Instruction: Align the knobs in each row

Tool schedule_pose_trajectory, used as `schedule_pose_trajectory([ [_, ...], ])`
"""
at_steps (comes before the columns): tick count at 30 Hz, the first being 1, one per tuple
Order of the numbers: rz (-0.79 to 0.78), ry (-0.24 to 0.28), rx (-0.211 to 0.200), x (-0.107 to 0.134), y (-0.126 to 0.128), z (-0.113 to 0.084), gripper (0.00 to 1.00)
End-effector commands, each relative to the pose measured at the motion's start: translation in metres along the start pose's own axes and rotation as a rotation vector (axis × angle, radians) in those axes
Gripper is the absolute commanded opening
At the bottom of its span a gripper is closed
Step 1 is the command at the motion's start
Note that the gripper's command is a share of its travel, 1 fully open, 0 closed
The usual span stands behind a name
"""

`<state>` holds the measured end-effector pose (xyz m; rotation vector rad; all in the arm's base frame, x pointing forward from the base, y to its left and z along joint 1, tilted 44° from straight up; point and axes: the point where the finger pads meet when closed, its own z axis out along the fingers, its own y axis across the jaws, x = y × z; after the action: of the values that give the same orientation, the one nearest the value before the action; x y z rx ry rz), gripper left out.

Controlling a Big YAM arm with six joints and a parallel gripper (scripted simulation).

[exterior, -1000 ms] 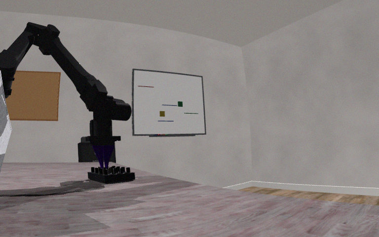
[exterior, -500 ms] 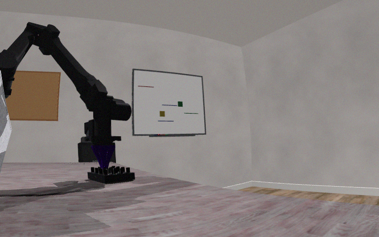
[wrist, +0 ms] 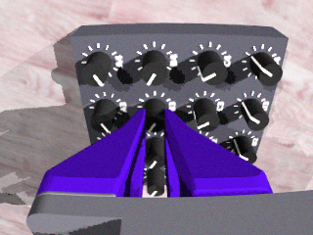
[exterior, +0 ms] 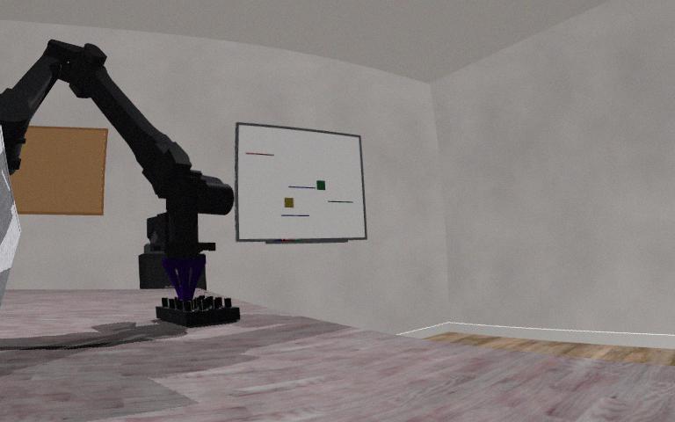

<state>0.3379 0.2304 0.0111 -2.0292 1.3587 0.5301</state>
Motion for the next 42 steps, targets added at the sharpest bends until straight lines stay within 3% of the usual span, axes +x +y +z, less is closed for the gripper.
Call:
schedule_pose_trajectory([
  [1, -0.021, -0.008, -0.007, -0.004, 0.000, 0.001, 0.08],
  [15, -0.016, -0.008, -0.007, -0.004, 0.000, 0.001, 0.08],
  [16, -0.016, -0.008, -0.007, -0.004, 0.000, 0.001, 0.19],
  [36, -0.017, -0.007, -0.006, -0.004, -0.001, 0.001, 0.19],
  [42, -0.016, -0.001, 0.028, 0.000, -0.011, -0.017, 0.19],
])
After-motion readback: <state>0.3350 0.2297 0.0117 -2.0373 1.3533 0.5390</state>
